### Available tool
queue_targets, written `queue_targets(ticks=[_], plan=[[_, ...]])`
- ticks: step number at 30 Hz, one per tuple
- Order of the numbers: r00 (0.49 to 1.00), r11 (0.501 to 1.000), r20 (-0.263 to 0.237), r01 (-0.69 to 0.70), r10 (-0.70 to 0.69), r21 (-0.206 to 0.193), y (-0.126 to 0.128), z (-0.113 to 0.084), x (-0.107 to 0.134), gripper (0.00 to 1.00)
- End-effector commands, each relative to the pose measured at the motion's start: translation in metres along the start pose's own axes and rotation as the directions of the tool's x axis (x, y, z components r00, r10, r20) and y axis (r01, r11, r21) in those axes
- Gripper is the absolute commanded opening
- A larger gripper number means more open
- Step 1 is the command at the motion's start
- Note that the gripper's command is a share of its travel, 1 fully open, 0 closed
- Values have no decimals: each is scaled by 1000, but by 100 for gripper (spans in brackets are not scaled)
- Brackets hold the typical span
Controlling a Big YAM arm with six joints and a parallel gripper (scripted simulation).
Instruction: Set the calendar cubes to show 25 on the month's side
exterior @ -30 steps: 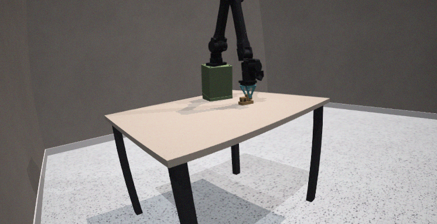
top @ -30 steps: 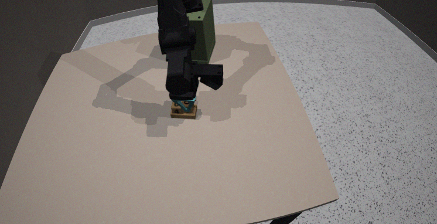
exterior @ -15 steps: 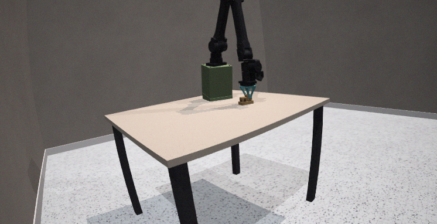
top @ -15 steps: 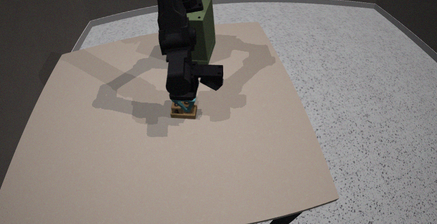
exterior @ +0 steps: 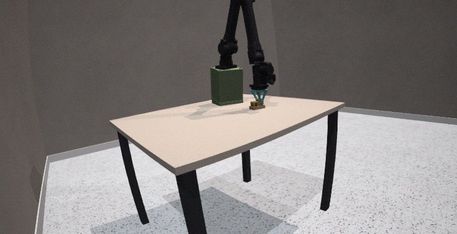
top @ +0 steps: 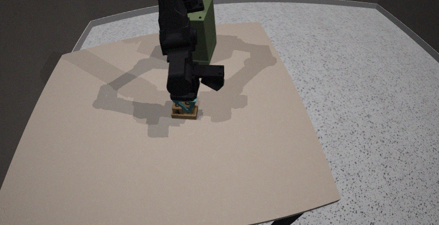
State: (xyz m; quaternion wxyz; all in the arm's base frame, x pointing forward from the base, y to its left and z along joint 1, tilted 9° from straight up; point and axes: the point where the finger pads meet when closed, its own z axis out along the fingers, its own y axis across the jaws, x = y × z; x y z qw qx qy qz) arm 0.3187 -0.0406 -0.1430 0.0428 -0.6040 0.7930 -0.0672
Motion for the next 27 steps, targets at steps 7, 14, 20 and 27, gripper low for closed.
queue_targets(ticks=[7, 14, 20, 27], plan=[[1000, 1000, 6, -2, 2, 13, -7, 3, 2, 28], [1000, 1000, 6, -2, 2, 12, -6, 5, 2, 28], [1000, 1000, 6, -2, 2, 12, -6, 7, 2, 28], [1000, 1000, 6, -2, 2, 12, -7, 11, 2, 28]])
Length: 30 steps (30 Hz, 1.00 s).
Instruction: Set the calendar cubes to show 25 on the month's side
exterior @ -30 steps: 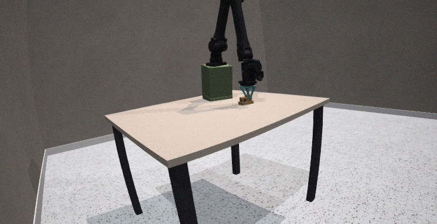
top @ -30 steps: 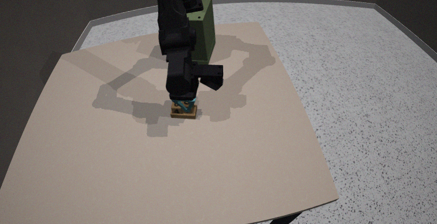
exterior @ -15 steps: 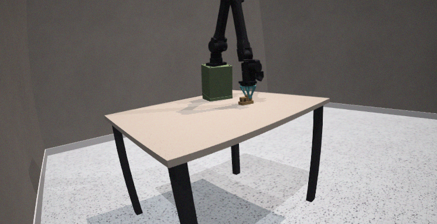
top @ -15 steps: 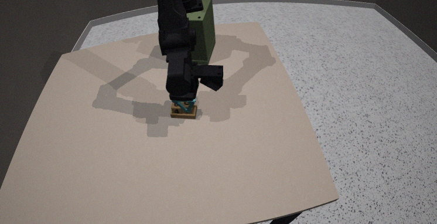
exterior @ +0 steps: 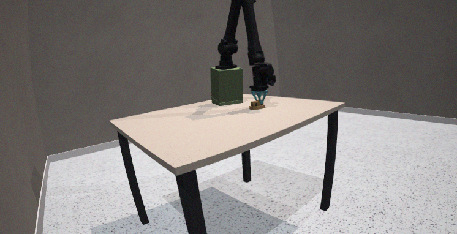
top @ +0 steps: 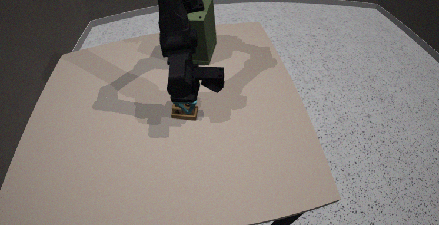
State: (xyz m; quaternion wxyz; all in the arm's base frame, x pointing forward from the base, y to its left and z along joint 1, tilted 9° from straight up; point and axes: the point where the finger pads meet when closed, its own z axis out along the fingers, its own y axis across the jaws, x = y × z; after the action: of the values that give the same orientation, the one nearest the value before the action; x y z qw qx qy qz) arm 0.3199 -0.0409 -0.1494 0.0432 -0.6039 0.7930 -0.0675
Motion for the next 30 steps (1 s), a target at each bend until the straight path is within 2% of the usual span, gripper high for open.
queue_targets(ticks=[1, 30], plan=[[1000, 1000, 5, -2, 2, 11, -6, 4, 2, 28], [1000, 1000, 5, -2, 2, 7, -4, 7, 2, 28]])
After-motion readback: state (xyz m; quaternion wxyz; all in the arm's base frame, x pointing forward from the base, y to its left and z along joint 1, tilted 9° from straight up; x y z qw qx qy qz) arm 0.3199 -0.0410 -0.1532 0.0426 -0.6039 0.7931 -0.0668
